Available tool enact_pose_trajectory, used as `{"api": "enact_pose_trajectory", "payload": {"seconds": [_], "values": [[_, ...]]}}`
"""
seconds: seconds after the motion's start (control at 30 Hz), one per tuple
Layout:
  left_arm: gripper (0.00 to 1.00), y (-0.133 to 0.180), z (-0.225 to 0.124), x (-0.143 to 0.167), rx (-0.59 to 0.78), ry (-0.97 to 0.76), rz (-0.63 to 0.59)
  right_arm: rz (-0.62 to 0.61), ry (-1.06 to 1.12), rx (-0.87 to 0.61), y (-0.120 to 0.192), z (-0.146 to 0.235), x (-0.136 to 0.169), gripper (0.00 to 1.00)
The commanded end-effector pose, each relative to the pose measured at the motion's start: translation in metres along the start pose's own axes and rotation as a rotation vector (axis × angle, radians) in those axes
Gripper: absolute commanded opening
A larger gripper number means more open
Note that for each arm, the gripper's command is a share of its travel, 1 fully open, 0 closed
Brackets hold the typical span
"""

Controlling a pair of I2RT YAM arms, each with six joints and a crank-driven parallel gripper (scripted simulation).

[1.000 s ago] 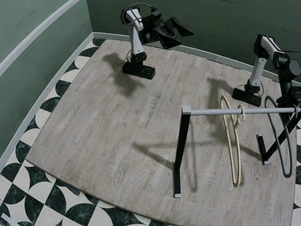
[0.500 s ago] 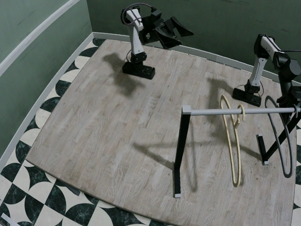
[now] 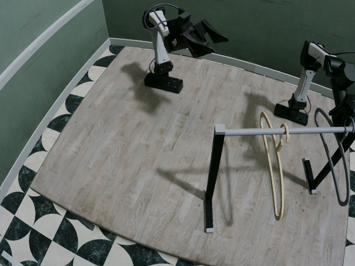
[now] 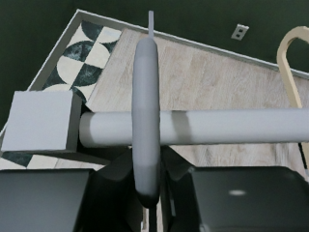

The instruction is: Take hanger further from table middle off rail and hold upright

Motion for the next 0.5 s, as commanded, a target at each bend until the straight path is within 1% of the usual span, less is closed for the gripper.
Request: {"api": "enact_pose_trajectory", "payload": {"seconds": [0.0, 0.13, 0.23, 0.47], "values": [[0.0, 0.031, 0.002, -0.01, -0.004, 0.006, -0.031, -0.054, 0.017, -0.017, -0.008, 0.003, -0.015, 1.0], [0.0, 0.036, 0.001, -0.011, -0.006, 0.013, -0.051, -0.055, 0.018, -0.017, -0.008, 0.003, -0.015, 1.0], [0.0, 0.051, 0.002, 0.001, -0.008, 0.01, -0.014, -0.055, 0.018, -0.017, -0.008, 0.003, -0.015, 1.0], [0.0, 0.091, 0.001, 0.013, -0.009, 0.012, -0.03, -0.055, 0.018, -0.017, -0.008, 0.003, -0.015, 1.0]]}}
Point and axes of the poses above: on each arm, the point where the finger pads meet when closed, its own y axis back along the fingers, its own z axis across the jaws, x = y × z, the point moved 8 cm from there along y, back along the fingers, and after that the axes turned 2 degrees about y, right-handed, at the moved point
